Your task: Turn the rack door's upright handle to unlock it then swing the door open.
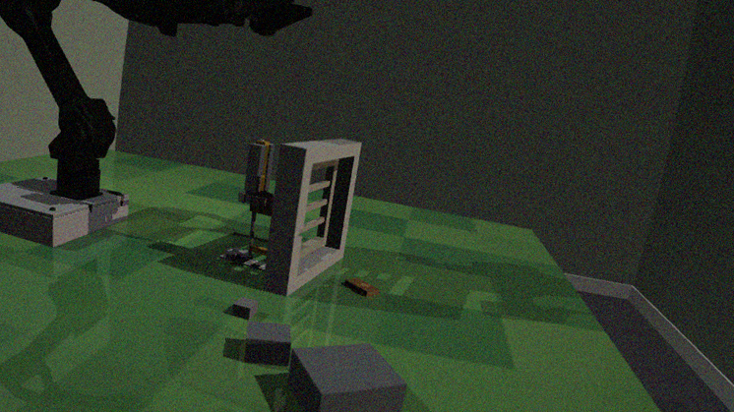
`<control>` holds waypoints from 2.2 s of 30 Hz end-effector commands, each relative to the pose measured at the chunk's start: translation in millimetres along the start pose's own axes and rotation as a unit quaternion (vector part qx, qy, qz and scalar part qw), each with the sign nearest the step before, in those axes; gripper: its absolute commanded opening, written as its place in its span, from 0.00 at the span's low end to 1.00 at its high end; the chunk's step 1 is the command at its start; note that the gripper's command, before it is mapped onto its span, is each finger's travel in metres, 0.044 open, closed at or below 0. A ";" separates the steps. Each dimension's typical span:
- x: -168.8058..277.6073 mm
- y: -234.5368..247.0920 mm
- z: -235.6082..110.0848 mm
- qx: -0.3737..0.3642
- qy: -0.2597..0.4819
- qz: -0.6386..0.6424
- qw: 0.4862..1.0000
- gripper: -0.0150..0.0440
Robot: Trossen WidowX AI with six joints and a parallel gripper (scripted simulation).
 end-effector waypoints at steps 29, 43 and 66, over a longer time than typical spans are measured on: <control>44.1 3.1 55.4 -0.056 0.337 0.021 0.939 0.76; 65.6 3.7 62.5 -0.077 0.497 0.035 0.863 0.76; 84.3 2.1 54.5 -0.100 0.719 0.056 0.686 0.76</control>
Point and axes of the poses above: the point midway between the two fingers, 35 mm back from their tips, its own z axis out along the fingers, its own y axis across the jaws, x = y × z, the point moved 5 cm from there along -z, back along the fingers, and after that the axes turned 11 degrees about -z, right-handed, at the moved point
